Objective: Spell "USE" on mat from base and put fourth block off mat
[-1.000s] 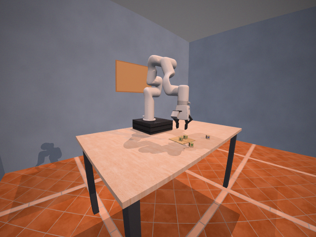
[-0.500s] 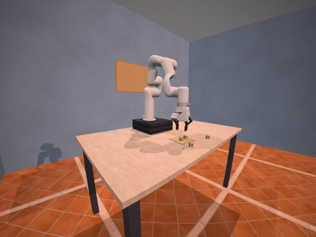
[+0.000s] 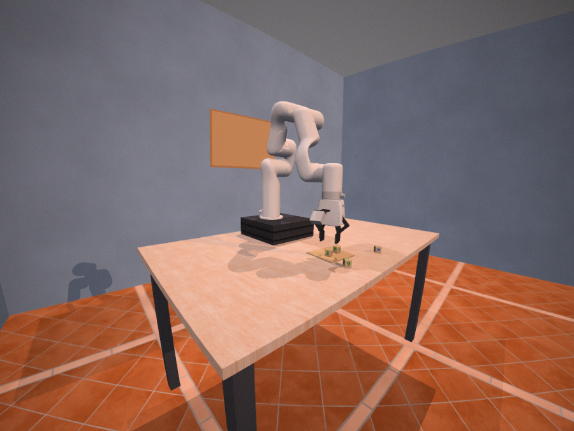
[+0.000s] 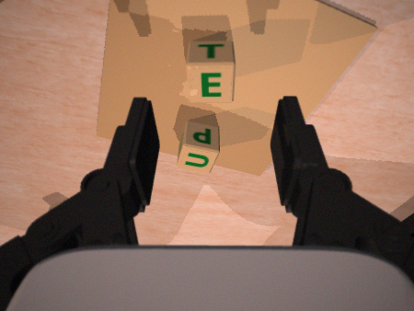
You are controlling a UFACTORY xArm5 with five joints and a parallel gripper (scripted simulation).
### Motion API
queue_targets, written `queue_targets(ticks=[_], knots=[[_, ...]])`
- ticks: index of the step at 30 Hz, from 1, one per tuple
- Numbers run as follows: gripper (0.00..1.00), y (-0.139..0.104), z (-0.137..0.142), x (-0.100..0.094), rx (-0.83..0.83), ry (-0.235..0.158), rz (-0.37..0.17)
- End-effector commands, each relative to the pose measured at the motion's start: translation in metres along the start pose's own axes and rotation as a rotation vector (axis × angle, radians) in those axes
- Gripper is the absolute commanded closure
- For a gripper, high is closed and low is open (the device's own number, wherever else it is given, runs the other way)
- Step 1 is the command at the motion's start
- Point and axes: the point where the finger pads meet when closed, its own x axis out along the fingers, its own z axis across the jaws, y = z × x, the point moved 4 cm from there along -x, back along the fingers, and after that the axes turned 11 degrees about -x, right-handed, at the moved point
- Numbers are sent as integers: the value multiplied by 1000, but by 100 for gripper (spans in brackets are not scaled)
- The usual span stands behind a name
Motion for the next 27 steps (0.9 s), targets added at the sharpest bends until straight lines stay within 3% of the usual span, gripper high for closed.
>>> queue_targets(ticks=[1,27], knots=[[37,1,-1,3,0,3,2],[37,1,-1,19,0,3,2]])
